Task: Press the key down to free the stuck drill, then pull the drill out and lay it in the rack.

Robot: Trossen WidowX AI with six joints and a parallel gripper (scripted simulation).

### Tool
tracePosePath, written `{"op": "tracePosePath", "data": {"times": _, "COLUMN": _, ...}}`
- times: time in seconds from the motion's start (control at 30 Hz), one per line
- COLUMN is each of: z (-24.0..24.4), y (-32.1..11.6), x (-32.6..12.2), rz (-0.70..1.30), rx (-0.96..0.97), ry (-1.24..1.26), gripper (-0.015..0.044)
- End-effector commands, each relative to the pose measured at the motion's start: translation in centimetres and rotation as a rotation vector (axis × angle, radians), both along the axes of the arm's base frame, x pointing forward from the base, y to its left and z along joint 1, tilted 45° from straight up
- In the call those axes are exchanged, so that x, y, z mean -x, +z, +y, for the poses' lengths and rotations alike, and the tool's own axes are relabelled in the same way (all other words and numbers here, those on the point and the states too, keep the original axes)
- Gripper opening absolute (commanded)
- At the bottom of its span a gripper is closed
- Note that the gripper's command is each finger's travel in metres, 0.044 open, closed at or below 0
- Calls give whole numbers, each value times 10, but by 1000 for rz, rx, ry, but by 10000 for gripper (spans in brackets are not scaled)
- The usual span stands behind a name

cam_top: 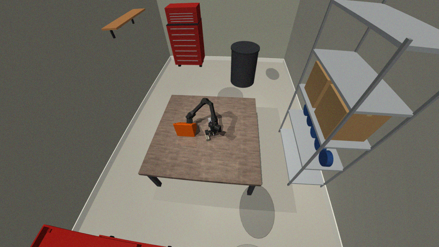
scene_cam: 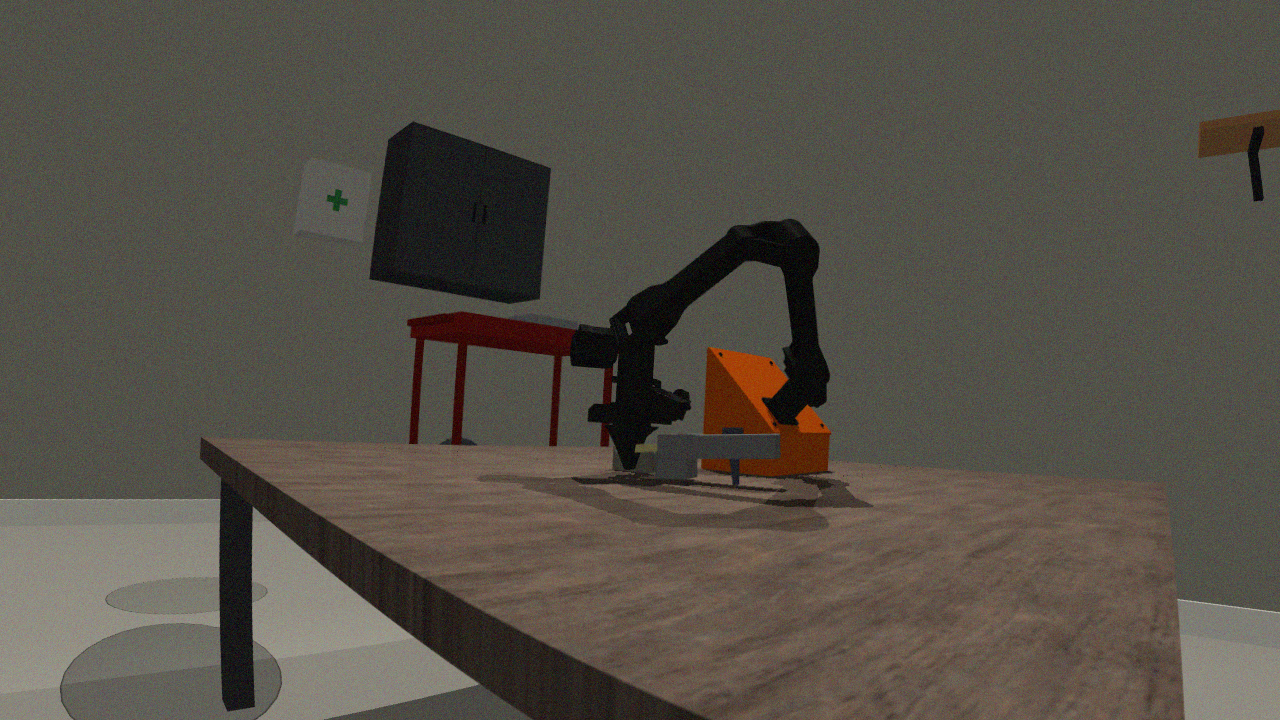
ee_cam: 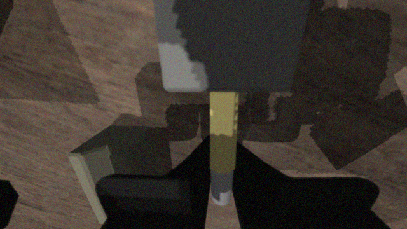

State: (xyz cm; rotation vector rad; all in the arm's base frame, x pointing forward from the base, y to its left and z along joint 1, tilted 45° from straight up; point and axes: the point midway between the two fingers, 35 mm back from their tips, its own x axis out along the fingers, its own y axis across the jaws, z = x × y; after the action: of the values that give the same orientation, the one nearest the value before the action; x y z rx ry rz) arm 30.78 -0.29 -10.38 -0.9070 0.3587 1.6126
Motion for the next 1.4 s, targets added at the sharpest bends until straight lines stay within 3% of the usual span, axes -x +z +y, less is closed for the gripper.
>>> {"op": "tracePosePath", "data": {"times": 0.0, "z": 0, "y": 0, "x": 0, "rz": 0, "rx": 0, "ry": 0, "gripper": 13}}
{"op": "tracePosePath", "data": {"times": 1.37, "z": -22, "y": -21, "x": -8, "rz": 7, "rx": -5, "ry": -6, "gripper": 0}}
